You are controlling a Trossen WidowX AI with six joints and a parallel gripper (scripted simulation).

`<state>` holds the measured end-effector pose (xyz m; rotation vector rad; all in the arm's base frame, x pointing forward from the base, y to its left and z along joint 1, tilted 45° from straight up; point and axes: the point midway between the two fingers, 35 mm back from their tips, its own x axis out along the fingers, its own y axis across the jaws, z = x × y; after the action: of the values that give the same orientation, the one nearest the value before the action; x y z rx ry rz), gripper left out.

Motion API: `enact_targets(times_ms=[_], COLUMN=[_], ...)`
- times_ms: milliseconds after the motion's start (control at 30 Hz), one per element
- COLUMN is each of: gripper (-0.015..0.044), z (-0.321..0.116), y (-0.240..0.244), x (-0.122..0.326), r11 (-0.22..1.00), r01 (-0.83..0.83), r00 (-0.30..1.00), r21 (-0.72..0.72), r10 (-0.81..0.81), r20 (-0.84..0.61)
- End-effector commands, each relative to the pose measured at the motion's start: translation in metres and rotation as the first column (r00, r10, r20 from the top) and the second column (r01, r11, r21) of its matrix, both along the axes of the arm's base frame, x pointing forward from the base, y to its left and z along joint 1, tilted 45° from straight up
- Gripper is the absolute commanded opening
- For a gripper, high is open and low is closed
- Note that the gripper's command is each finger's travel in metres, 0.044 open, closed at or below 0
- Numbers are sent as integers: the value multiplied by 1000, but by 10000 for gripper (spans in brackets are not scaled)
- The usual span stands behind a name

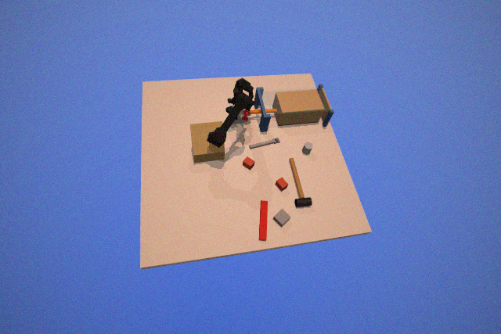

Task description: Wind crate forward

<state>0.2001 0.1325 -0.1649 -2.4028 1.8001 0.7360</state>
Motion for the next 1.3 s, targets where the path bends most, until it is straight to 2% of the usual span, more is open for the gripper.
enact_targets(times_ms=[0,133,400,667,1200,1267], gripper=[440,440,440,440,20,0], z=[0,15,92,95,95,95], y=[1,17,88,92,92,92], x=[1,2,-7,-4,-4,-4], r11=[1000,998,926,920,920,920], r01=[-6,20,114,109,109,109], r00=[1000,1000,987,989,989,989], r21=[-2,60,361,376,376,376], r10=[6,-19,-65,-64,-64,-64], r20=[-3,-21,-146,-130,-130,-130])
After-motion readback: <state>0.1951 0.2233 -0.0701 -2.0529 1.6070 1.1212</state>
